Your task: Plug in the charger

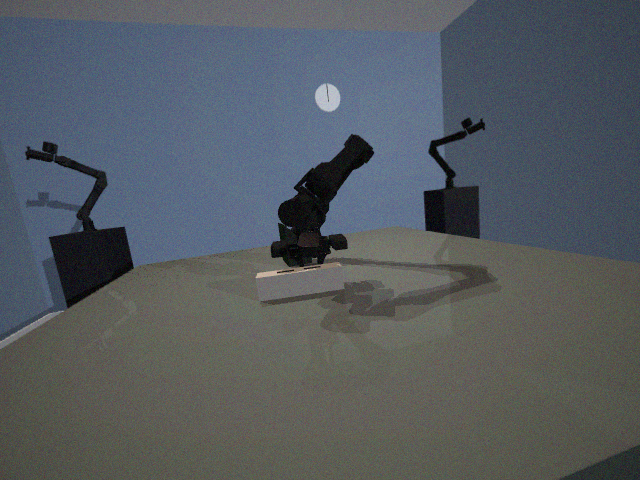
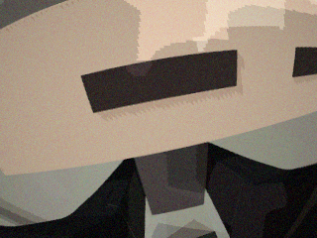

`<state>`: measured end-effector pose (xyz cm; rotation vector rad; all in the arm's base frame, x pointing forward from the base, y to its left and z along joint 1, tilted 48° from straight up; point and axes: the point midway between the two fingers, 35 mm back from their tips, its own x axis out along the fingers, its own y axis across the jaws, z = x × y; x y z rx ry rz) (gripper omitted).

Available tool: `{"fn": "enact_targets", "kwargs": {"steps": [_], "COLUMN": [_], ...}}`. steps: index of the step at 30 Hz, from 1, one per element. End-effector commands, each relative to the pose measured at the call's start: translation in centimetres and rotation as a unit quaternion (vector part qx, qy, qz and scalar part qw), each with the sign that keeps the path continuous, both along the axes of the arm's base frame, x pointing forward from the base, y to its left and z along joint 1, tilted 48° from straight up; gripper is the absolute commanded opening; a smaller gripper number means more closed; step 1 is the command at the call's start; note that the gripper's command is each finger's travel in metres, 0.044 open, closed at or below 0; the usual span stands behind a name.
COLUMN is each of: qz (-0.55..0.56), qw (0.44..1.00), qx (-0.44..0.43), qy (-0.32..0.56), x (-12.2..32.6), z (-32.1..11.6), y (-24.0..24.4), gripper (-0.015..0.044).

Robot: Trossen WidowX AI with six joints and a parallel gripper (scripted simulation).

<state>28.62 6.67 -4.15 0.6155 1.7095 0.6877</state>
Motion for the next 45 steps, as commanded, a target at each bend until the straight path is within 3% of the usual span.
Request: {"fn": "enact_targets", "kwargs": {"steps": [1,45], "qz": [-0.001,-0.001], "qw": [1.000,1.000], "qx": [0.002,0.002], "qy": [-0.015,-0.015], "x": [1.12,0.90], "z": [-0.16,-0.12], "y": [0.19,0.18], "gripper": [0.0000,0.0000]}}
